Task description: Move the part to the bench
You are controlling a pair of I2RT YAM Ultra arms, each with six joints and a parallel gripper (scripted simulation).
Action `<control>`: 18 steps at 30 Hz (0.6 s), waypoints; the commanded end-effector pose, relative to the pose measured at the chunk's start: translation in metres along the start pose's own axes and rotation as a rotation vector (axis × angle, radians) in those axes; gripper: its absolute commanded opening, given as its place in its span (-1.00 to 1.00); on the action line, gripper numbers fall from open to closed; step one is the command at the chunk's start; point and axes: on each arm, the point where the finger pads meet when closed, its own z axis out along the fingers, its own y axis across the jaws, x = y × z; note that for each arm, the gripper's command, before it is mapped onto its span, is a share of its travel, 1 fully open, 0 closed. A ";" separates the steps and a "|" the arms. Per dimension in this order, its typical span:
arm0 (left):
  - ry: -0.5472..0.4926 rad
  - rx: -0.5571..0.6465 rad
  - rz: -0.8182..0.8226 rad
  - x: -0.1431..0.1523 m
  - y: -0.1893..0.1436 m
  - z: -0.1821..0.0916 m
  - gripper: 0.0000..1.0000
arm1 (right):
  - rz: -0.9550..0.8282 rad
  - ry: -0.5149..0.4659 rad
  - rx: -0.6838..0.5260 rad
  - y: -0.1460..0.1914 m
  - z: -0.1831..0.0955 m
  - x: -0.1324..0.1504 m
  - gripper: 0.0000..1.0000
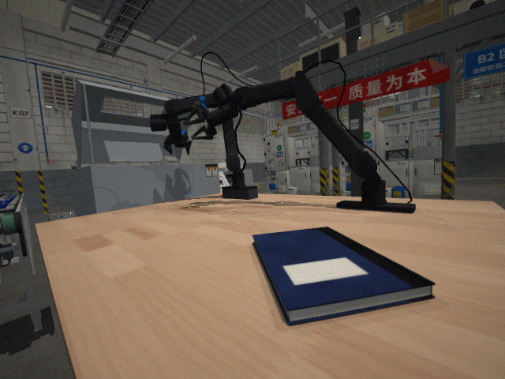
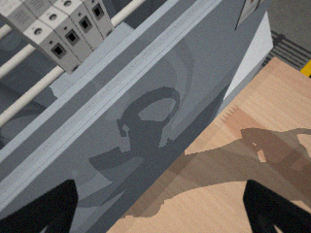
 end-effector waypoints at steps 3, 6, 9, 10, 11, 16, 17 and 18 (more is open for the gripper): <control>-0.029 -0.010 -0.027 -0.013 0.010 -0.009 1.00 | 0.008 -0.013 -0.013 0.001 -0.004 -0.006 0.83; -0.029 -0.010 -0.027 -0.013 0.010 -0.009 1.00 | 0.008 -0.013 -0.013 0.001 -0.004 -0.006 0.83; -0.029 -0.010 -0.027 -0.013 0.010 -0.009 1.00 | 0.008 -0.013 -0.013 0.001 -0.004 -0.006 0.83; -0.029 -0.010 -0.027 -0.013 0.010 -0.009 1.00 | 0.008 -0.013 -0.013 0.001 -0.004 -0.006 0.83; -0.029 -0.010 -0.027 -0.013 0.010 -0.009 1.00 | 0.008 -0.013 -0.013 0.001 -0.004 -0.006 0.83; -0.029 -0.010 -0.027 -0.013 0.010 -0.009 1.00 | 0.008 -0.013 -0.013 0.001 -0.004 -0.006 0.83; -0.029 -0.010 -0.027 -0.013 0.010 -0.009 1.00 | 0.008 -0.013 -0.013 0.001 -0.004 -0.006 0.83; -0.033 -0.010 -0.037 -0.014 0.013 -0.009 1.00 | 0.014 -0.006 -0.016 0.002 -0.004 -0.007 0.83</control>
